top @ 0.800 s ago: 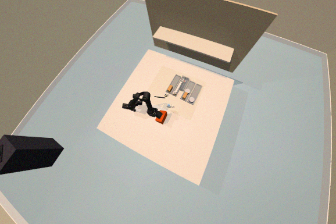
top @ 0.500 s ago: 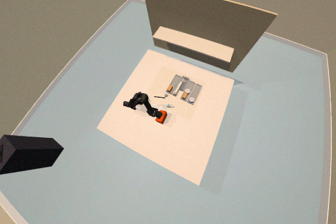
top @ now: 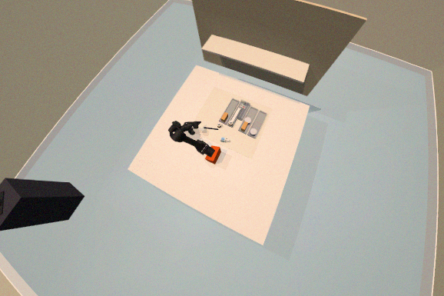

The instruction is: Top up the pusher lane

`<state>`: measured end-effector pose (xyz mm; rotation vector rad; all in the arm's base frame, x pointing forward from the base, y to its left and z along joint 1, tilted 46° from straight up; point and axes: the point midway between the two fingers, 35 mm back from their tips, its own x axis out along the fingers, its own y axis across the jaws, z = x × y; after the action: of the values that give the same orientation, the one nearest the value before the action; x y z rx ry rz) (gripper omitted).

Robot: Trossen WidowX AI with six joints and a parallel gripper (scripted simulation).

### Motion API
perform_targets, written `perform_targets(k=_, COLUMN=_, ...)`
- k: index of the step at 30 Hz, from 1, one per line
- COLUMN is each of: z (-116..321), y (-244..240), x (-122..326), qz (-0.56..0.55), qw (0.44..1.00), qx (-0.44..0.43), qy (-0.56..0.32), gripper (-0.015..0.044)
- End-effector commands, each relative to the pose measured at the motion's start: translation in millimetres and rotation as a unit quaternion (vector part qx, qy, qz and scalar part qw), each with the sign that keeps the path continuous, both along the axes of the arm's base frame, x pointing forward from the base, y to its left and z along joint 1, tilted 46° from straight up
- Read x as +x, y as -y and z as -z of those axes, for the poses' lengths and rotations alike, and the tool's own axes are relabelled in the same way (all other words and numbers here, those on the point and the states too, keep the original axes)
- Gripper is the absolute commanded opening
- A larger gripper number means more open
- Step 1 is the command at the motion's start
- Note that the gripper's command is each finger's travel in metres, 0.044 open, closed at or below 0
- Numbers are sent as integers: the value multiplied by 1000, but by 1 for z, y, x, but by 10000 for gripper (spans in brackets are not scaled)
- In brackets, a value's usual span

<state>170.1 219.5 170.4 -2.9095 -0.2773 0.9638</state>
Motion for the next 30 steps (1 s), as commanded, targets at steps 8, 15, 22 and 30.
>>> perform_targets(k=8, z=59, y=51, x=66, qz=386, qw=854, qx=228, qy=-264, gripper=440)
perform_targets(k=15, z=84, y=95, x=91, qz=611, qw=610, qx=348, qy=-366, gripper=440)
perform_targets(k=22, z=100, y=132, x=99, qz=763, qw=295, qx=409, qy=-404, gripper=440)
perform_targets(k=30, z=101, y=162, x=106, qz=797, qw=-137, qx=389, qy=-441, gripper=440)
